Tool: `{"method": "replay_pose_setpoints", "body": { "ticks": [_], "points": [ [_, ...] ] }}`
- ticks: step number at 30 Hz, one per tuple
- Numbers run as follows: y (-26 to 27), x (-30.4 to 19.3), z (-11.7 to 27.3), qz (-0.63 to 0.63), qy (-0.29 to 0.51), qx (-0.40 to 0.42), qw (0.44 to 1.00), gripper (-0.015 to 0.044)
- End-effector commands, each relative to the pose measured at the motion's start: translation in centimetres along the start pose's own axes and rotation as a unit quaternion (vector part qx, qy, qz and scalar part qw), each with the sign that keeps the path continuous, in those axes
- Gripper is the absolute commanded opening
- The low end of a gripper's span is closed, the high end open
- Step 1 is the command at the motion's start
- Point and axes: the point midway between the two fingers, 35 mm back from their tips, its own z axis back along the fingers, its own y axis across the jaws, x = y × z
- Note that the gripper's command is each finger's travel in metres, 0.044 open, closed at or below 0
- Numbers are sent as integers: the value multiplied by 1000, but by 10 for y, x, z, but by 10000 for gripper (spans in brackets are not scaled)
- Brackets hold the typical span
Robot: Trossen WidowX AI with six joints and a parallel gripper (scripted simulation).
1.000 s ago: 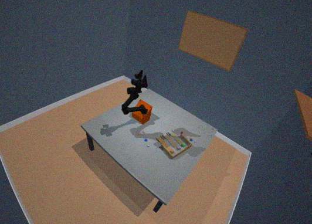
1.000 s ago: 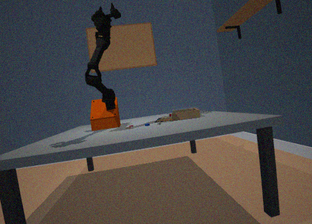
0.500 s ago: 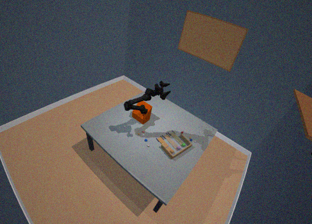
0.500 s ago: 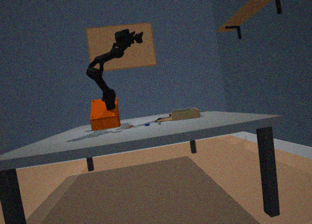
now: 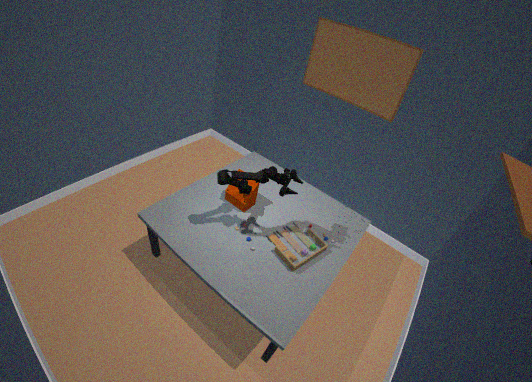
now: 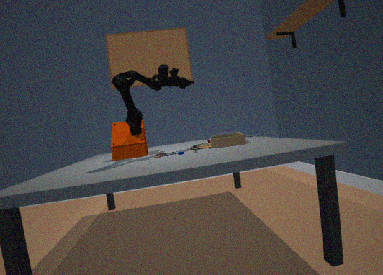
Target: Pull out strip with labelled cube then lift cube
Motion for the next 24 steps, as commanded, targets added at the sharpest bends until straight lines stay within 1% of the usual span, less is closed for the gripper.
{"method": "replay_pose_setpoints", "body": {
  "ticks": [1,5,8,10,21,24],
  "points": [
    [-19,-66,-4,38,79,-57,995,400],
    [-44,-130,6,77,160,-116,977,400],
    [-64,-175,23,107,221,-158,956,400],
    [-72,-193,32,120,246,-175,946,400],
    [-73,-195,33,122,249,-177,944,400],
    [-72,-200,21,111,274,-177,939,321]
  ]
}}
